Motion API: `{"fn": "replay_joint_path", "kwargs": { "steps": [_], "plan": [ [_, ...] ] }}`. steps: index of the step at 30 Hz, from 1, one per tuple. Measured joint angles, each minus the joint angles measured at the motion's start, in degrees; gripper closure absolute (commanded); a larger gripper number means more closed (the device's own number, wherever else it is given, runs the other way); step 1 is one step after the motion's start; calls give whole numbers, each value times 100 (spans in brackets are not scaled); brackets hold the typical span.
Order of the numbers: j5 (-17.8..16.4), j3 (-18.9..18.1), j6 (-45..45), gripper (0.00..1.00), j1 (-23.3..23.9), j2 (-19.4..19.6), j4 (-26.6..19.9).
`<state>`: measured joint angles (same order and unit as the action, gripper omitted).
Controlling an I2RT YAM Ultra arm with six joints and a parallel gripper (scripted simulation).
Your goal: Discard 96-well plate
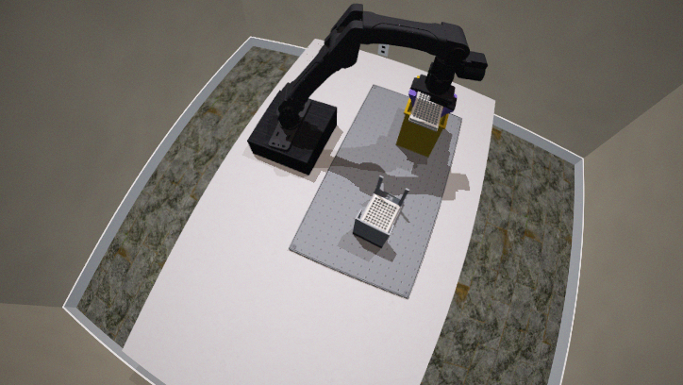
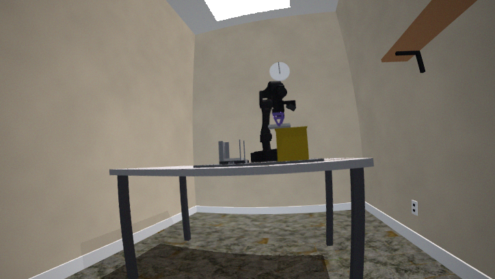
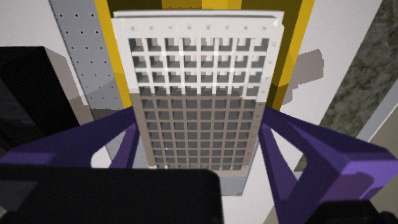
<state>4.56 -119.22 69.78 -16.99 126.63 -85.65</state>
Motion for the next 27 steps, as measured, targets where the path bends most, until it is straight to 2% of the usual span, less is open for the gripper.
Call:
{"fn": "replay_joint_path", "kwargs": {
  "steps": [10,20,27],
  "plan": [
    [-28,-573,-350,100,-387,415,-219],
    [-37,-1456,-688,100,-697,953,-345],
    [-63,-1464,-785,100,-780,925,-367]
  ]
}}
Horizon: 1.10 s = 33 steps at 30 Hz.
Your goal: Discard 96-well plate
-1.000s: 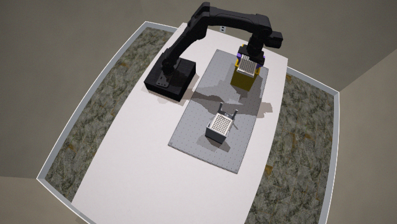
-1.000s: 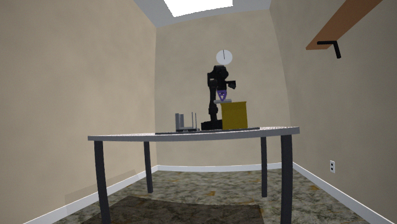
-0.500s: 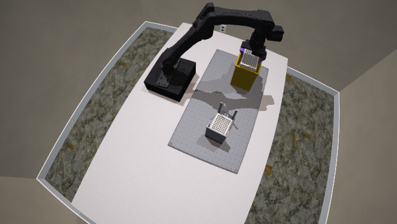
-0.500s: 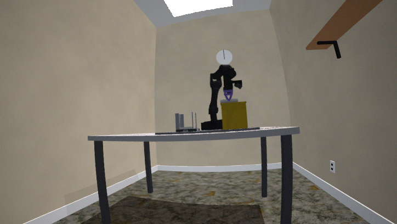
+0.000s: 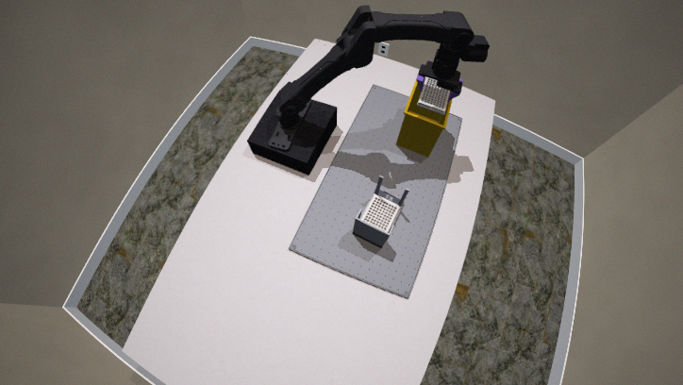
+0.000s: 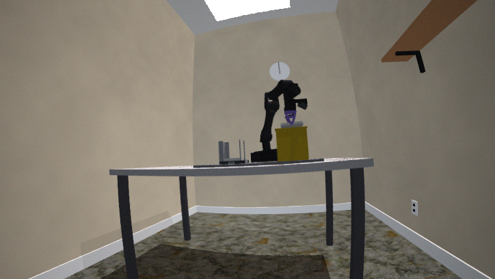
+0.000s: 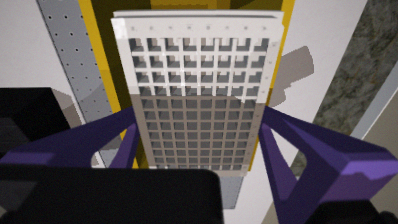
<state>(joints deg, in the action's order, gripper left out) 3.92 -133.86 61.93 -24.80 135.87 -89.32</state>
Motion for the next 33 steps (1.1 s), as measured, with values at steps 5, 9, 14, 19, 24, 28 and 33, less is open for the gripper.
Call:
{"fn": "replay_joint_path", "kwargs": {
  "steps": [5,9,14,19,24,28,33],
  "plan": [
    [-2,81,-11,100,9,-20,-4],
    [-2,166,-11,100,9,-48,-9],
    [-2,214,-11,100,9,-83,-11],
    [0,223,-11,100,9,-101,-11],
    [0,232,-11,100,9,-105,-11],
    [-2,232,-4,100,13,-105,-11],
    [0,232,0,100,46,-105,-11]
  ]
}}
